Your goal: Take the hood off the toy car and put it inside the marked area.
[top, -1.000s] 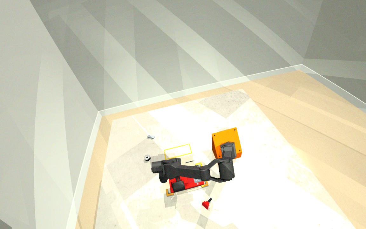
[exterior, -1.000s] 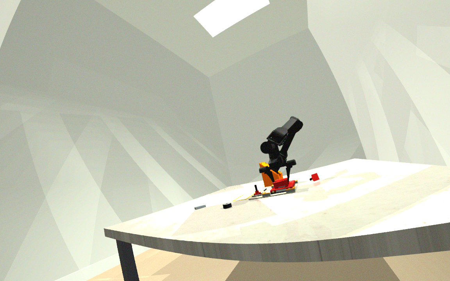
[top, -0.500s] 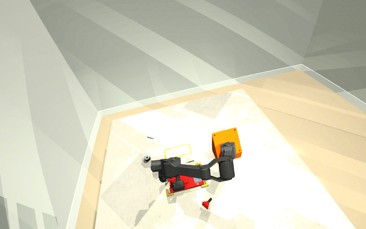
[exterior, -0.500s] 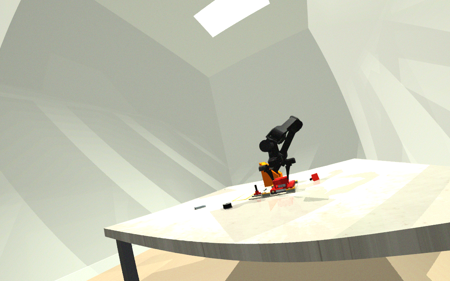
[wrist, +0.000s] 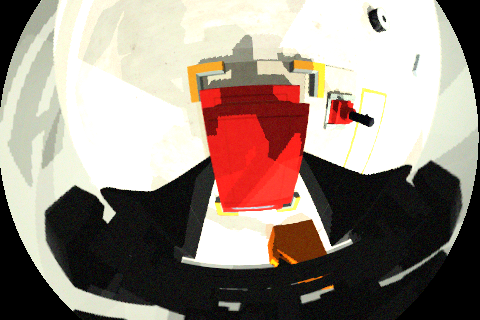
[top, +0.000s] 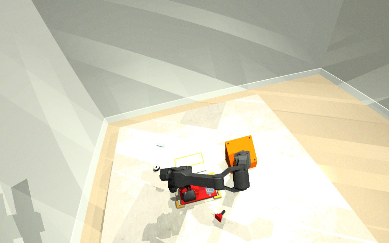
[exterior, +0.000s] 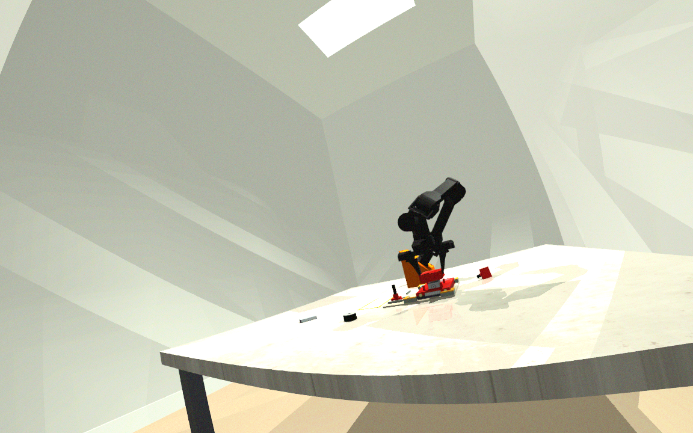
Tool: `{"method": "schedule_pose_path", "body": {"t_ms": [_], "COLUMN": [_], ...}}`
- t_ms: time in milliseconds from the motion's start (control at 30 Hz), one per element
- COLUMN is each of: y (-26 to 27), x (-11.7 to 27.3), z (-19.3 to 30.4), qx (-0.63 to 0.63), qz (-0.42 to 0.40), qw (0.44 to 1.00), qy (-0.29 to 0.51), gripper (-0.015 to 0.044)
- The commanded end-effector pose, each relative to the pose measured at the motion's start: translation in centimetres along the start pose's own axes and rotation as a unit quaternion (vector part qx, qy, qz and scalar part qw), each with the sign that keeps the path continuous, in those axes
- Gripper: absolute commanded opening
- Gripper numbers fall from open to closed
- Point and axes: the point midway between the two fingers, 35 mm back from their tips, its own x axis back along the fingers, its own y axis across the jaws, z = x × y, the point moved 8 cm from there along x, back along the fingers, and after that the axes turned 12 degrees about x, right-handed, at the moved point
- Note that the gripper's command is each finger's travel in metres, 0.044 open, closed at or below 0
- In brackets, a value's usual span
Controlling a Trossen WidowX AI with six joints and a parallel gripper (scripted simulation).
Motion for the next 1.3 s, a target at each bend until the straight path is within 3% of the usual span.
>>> {"method": "schedule_pose_path", "body": {"t_ms": [0,433,1267], "y": [0.1,0.1,-8.4], "x": [0.8,4.7,4.6], "z": [-0.2,-0.1,1.2], "qx": [0.005,0.004,-0.001], "qz": [0.004,0.005,0.017], "qw": [1.000,1.000,1.000], "qy": [-0.003,-0.003,0.000], "gripper": [0.0000,0.0000,0.0000]}}
